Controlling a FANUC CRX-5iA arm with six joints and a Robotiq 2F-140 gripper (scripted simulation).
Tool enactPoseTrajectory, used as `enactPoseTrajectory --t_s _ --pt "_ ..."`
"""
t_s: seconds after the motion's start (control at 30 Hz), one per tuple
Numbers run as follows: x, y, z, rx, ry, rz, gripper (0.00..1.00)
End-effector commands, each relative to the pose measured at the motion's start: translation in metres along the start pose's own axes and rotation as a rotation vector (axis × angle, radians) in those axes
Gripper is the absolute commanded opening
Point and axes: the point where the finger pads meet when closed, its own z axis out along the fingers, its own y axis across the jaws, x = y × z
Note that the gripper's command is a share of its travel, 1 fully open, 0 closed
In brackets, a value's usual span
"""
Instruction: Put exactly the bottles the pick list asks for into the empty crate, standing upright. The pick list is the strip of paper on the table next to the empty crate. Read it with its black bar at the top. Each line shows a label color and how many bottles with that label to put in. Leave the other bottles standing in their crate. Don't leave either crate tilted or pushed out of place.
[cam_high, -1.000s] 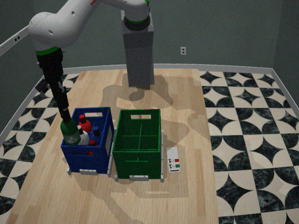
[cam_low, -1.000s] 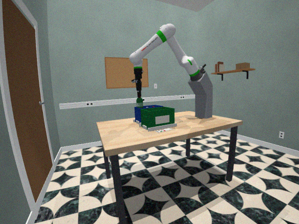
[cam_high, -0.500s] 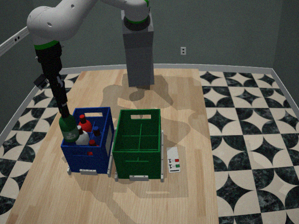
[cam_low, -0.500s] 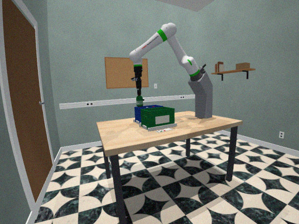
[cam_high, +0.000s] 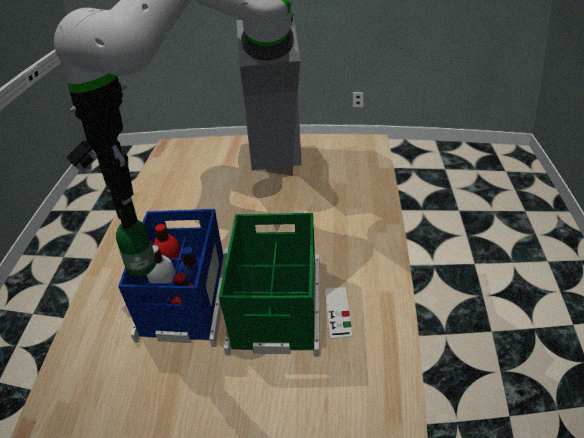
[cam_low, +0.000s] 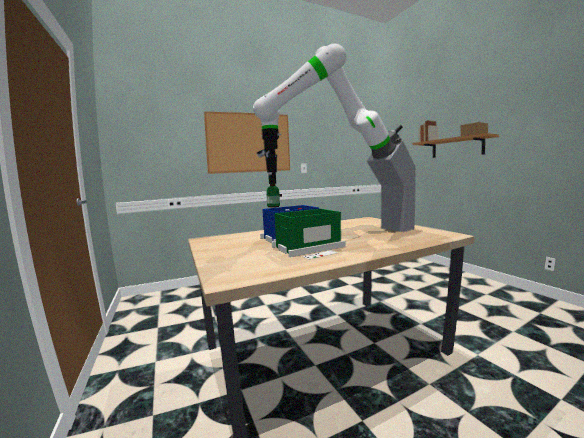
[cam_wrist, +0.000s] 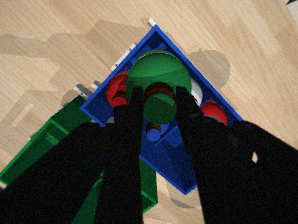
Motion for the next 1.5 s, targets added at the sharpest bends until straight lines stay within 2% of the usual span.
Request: enactPoseTrajectory --t_s 0.0,1.47 --pt "-0.004 -0.001 -0.001 0.000 0.002 0.000 0.10" --pt "-0.082 -0.019 -0.001 0.000 0.002 0.000 0.10"
